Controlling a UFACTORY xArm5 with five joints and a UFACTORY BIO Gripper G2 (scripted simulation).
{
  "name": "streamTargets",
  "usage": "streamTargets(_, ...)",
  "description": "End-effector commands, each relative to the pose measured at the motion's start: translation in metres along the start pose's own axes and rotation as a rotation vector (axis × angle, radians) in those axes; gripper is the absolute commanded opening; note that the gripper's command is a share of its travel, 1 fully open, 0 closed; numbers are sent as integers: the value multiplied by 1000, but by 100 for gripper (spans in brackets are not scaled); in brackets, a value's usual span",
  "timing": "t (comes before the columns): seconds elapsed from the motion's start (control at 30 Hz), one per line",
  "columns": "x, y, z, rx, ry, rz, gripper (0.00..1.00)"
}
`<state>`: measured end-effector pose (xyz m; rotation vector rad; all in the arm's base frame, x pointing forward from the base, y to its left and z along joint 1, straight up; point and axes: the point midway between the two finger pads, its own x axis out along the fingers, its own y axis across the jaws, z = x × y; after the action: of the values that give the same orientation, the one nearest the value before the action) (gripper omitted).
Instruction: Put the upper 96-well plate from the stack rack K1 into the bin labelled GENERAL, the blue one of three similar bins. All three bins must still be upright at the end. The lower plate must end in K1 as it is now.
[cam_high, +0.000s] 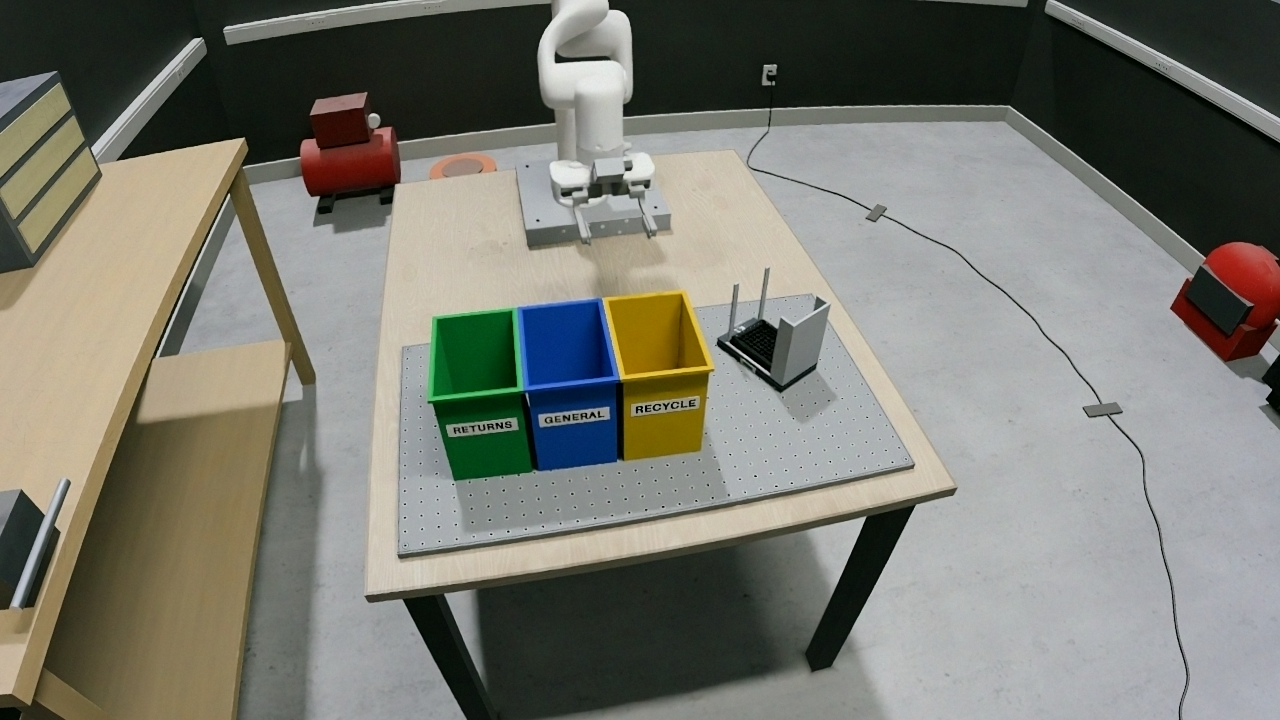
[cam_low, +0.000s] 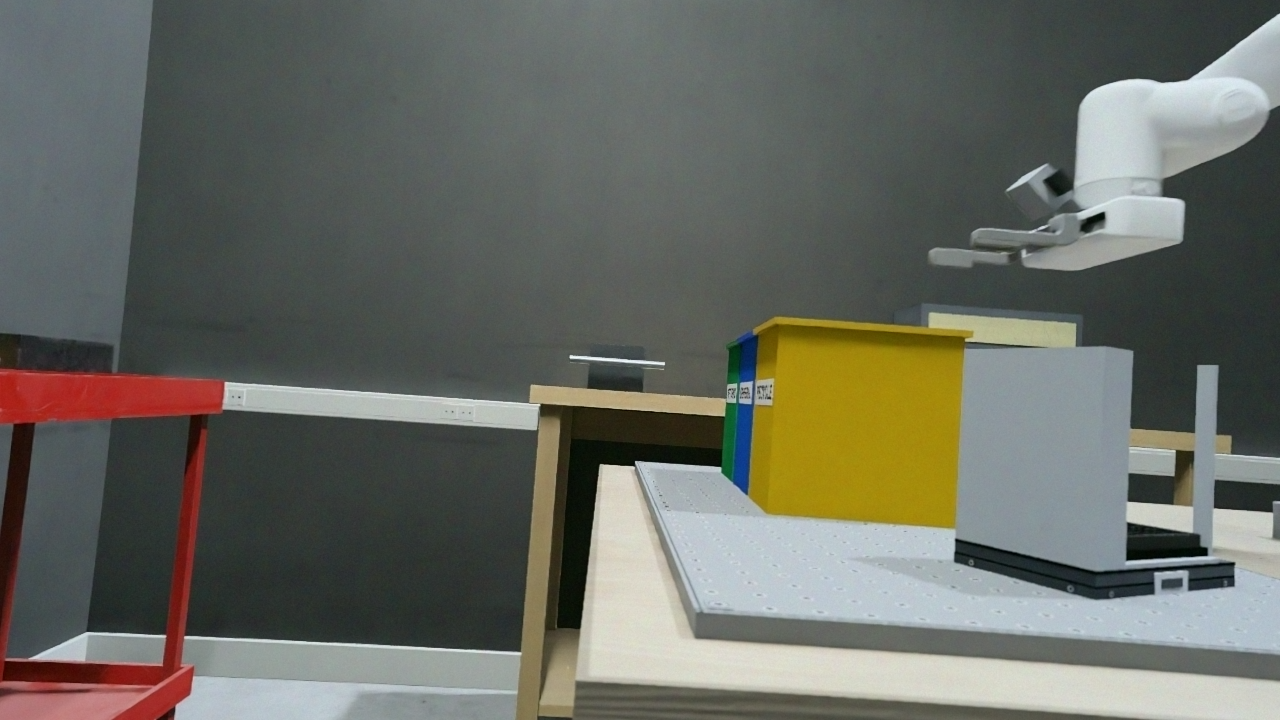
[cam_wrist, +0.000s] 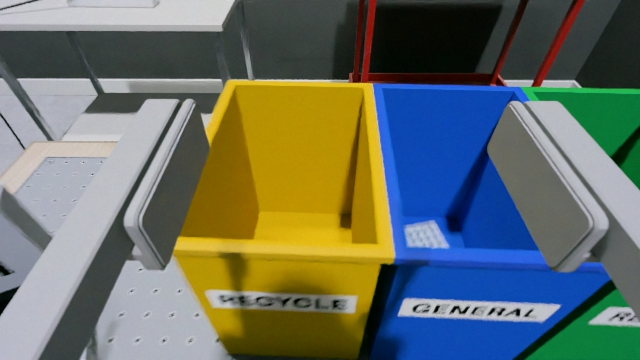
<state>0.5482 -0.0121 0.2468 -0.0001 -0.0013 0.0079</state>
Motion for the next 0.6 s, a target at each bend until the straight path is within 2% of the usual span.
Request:
streamTargets(0.0,-11,11,8,-3,-3,-1,18)
streamTargets(0.07,-18,17,12,-3,-3,-1,18)
streamTargets(0.57,-18,17,12,-3,-3,-1,18)
